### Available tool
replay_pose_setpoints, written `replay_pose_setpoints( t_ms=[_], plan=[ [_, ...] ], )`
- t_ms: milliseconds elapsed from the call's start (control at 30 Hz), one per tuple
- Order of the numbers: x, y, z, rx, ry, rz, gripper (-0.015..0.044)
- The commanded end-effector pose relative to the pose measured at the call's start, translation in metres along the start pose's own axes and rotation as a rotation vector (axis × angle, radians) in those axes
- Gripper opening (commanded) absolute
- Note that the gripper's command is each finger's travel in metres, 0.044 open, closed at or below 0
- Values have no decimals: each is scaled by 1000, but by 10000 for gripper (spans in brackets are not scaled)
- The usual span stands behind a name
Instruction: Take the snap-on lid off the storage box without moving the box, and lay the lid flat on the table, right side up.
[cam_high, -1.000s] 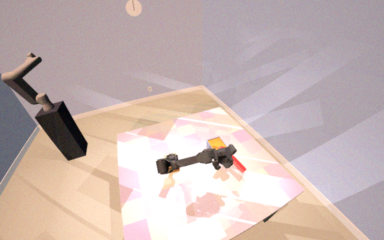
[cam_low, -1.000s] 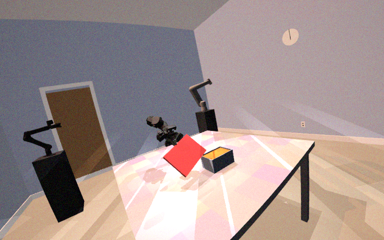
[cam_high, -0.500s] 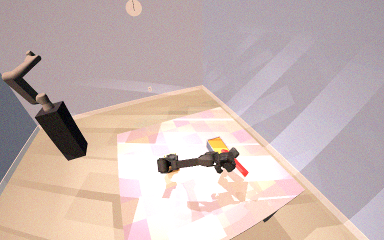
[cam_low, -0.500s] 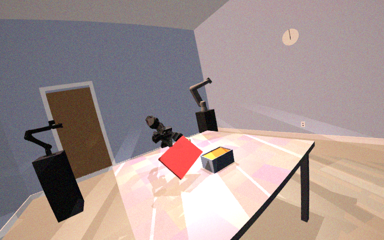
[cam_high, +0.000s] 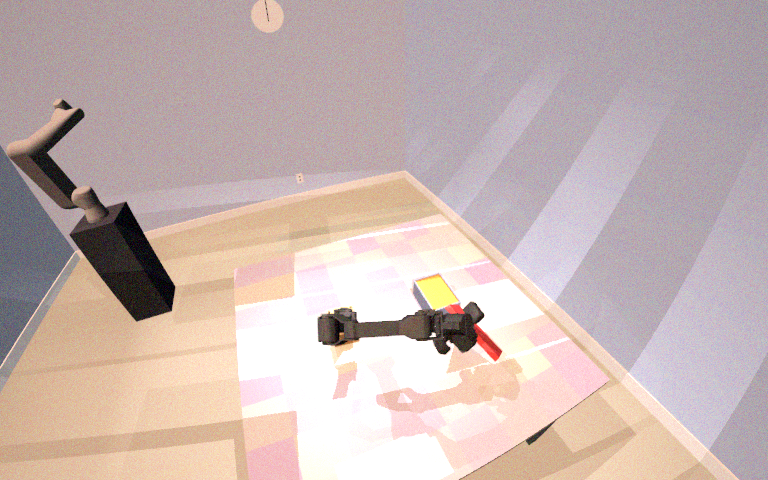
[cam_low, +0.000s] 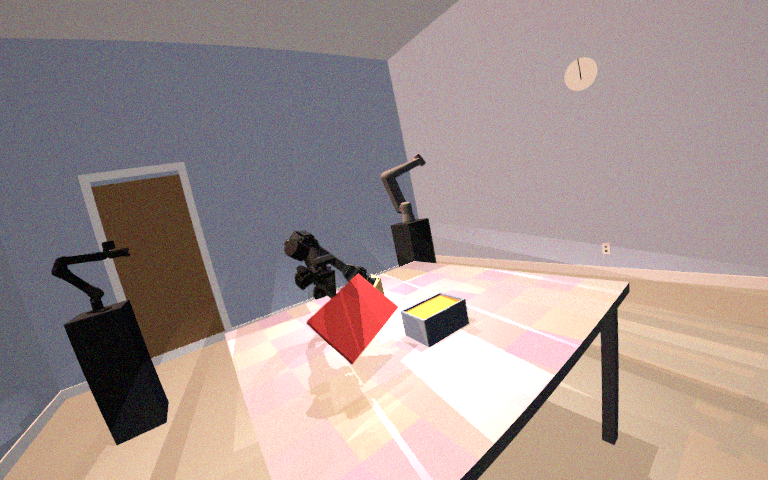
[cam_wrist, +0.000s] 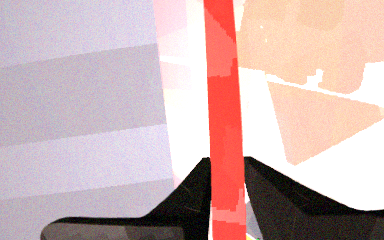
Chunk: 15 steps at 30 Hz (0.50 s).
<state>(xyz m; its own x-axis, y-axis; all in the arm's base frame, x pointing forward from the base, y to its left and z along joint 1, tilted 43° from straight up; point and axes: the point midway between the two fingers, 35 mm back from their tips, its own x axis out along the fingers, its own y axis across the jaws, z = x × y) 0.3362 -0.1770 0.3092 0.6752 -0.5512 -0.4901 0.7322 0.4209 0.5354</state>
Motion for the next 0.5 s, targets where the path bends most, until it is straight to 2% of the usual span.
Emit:
replay_pose_setpoints(
  t_ms=[0, 467],
  plan=[
    [-1, 2, 6, -2, 3, 9, 0],
    [7, -8, 2, -2, 2, 9, 0]
  ],
)
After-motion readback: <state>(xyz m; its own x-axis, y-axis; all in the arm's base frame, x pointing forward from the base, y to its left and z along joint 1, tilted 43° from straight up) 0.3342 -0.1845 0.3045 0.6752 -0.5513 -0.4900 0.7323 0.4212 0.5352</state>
